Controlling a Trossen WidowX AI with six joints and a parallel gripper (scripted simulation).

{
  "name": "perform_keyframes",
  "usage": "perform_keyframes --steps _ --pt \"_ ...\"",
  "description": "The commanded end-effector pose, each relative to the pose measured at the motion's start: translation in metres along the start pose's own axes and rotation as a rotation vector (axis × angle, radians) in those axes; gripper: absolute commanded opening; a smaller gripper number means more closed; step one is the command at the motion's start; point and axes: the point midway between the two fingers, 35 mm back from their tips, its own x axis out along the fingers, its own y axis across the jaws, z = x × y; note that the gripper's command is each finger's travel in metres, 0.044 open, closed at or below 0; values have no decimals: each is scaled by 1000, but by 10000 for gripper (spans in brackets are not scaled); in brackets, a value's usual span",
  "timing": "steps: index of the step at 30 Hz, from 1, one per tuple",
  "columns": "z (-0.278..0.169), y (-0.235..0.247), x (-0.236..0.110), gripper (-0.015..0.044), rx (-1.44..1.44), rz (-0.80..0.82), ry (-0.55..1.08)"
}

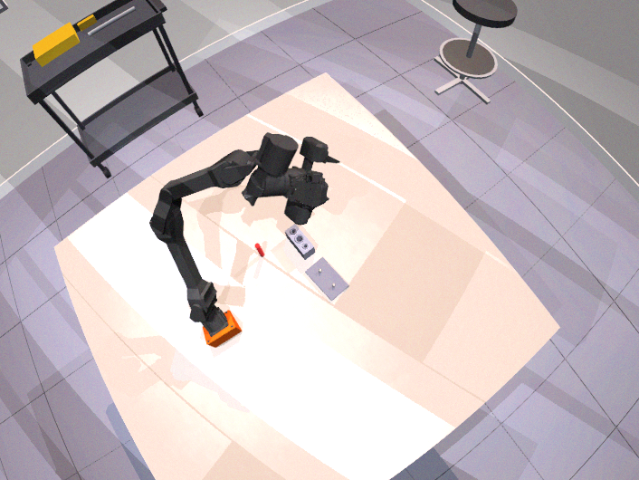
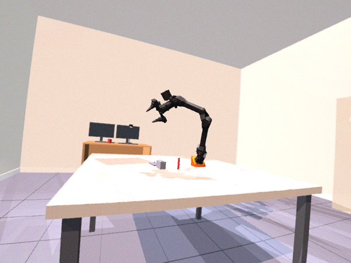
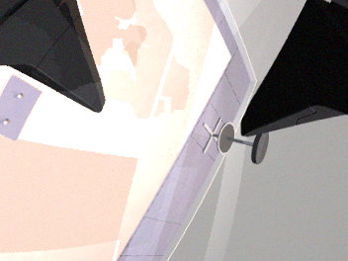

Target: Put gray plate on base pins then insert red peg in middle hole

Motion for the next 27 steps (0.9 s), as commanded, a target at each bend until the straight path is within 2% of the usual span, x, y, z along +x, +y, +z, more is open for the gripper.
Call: perform_keyframes --steps 1,6,12,22,27 --pt "-32 -59 39 440 84 -278 84" --pt "-70 -113 56 440 137 -554 168" --pt "-113 -164 54 440 171 -868 260" --pt "-115 -166 56 440 173 -874 263" --pt "-132 -205 89 440 217 -879 291"
